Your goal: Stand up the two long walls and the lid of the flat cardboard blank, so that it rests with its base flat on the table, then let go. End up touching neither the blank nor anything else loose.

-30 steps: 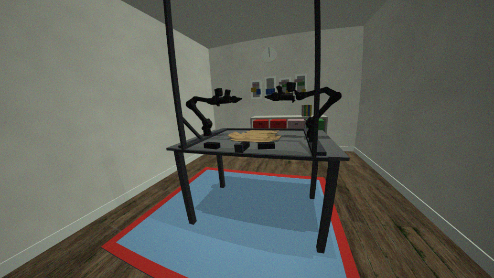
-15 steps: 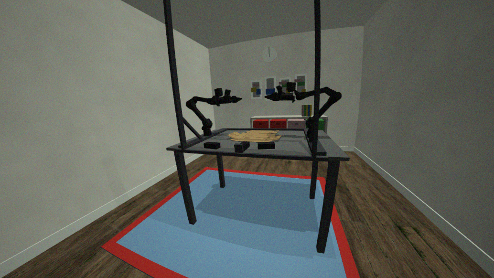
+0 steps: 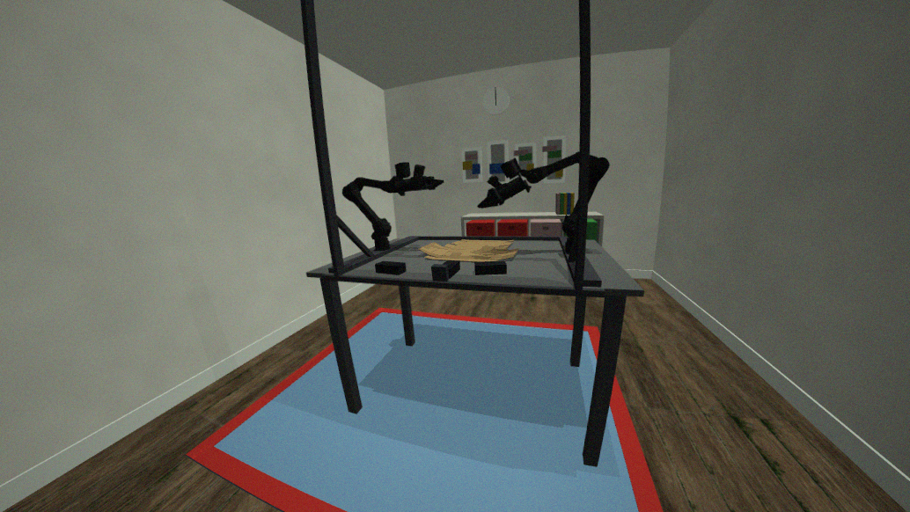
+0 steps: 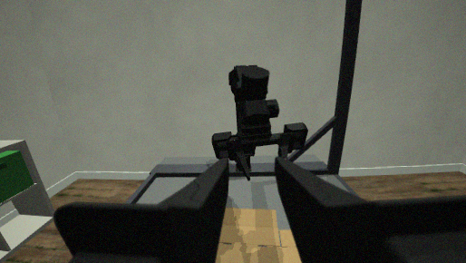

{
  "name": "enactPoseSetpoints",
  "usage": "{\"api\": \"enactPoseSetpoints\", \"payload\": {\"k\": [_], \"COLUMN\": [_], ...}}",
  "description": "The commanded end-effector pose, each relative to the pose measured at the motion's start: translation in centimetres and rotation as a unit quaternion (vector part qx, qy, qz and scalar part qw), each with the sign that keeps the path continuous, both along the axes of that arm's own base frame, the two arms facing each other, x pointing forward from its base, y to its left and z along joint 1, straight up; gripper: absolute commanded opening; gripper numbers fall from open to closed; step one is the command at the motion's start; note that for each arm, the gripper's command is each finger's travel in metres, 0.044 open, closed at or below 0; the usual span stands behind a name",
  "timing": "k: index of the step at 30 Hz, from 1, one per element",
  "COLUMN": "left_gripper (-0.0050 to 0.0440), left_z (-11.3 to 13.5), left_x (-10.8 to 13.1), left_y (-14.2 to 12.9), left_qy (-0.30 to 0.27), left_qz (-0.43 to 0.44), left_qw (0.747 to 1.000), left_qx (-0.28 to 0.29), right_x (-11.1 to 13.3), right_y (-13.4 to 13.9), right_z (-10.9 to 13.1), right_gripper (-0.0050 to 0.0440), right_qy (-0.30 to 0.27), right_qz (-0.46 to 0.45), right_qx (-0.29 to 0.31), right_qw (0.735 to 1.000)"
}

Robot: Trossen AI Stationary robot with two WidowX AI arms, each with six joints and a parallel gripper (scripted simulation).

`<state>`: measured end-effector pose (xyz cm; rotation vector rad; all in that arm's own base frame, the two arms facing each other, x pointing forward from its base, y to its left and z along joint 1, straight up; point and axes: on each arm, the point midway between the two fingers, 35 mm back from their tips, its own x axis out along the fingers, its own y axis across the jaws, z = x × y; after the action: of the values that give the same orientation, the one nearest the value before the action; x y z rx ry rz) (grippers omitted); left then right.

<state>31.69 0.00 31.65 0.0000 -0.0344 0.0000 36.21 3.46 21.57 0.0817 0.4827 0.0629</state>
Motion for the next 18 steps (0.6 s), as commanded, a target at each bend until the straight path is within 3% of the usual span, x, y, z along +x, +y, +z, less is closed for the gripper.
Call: {"api": "enactPoseSetpoints", "payload": {"k": [1, 4, 16, 18], "left_gripper": [0.0076, 0.0004, 0.0, 0.0], "left_z": [0.6, 0.6, 0.6, 0.6], "left_x": [-0.1, -0.1, -0.1, -0.1], "left_y": [0.0, 0.0, 0.0, 0.0], "left_qy": [-0.008, -0.008, -0.008, -0.008], "left_qz": [0.0, 0.0, 0.0, 0.0], "left_qw": [1.0, 1.0, 1.0, 1.0], "left_qx": [0.0, 0.0, 0.0, 0.0], "right_x": [1.4, 1.8, 1.0, 1.0], "right_y": [0.9, 2.1, 5.4, 5.4], "right_z": [-0.5, -3.7, -11.4, -11.4], "right_gripper": [0.029, 0.029, 0.029, 0.029], "right_qy": [0.048, 0.134, 0.354, 0.354], "right_qz": [0.002, 0.005, 0.014, 0.014], "right_qx": [0.009, 0.011, -0.011, -0.011], "right_qw": [0.999, 0.991, 0.935, 0.935]}}
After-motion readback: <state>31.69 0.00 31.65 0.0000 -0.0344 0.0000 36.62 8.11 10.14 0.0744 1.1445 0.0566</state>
